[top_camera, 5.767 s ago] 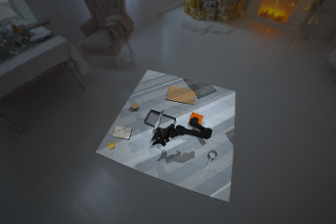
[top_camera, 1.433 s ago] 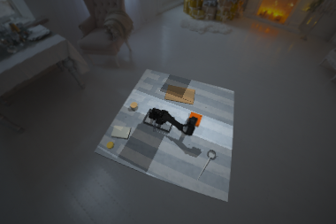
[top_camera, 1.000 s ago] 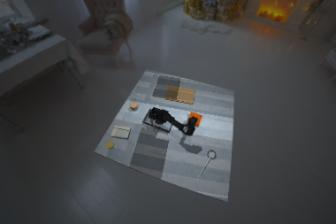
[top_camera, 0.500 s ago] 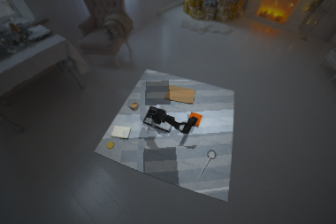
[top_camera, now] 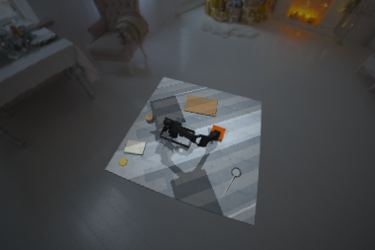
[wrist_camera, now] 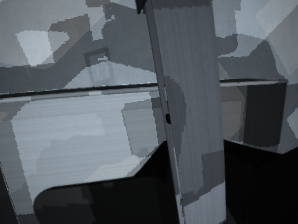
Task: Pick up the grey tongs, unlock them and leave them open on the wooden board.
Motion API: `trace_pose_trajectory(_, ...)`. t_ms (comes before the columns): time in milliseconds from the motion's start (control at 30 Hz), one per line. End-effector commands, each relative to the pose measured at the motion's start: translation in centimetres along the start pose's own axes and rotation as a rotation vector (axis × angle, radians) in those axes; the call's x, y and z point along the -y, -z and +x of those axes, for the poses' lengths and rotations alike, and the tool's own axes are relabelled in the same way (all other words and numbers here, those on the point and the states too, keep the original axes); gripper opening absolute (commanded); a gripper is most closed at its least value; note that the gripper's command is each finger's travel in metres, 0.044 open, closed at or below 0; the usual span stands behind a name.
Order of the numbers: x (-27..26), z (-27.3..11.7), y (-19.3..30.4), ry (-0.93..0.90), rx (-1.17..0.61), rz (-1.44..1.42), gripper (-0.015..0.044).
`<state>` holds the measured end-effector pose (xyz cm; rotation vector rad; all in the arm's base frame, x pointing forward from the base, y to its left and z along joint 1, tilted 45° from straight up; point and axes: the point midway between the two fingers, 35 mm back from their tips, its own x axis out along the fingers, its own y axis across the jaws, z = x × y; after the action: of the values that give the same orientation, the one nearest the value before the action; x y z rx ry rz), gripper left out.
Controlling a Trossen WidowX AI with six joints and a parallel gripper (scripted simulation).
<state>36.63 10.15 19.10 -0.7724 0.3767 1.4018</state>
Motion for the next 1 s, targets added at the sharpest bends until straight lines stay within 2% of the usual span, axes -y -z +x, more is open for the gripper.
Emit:
trace_pose_trajectory(0,0.1,-0.1,-0.1,-0.037,-0.009,0.008,-0.0150)
trace_pose_trajectory(433,-0.4,-0.3,-0.6,-0.186,-0.018,0.071,-0.0150)
trace_pose_trajectory(700,-0.5,-0.4,-0.6,-0.194,-0.018,0.074,-0.0150)
trace_pose_trajectory(967,0.5,0.1,2.9,-0.191,-0.032,0.177,-0.0150)
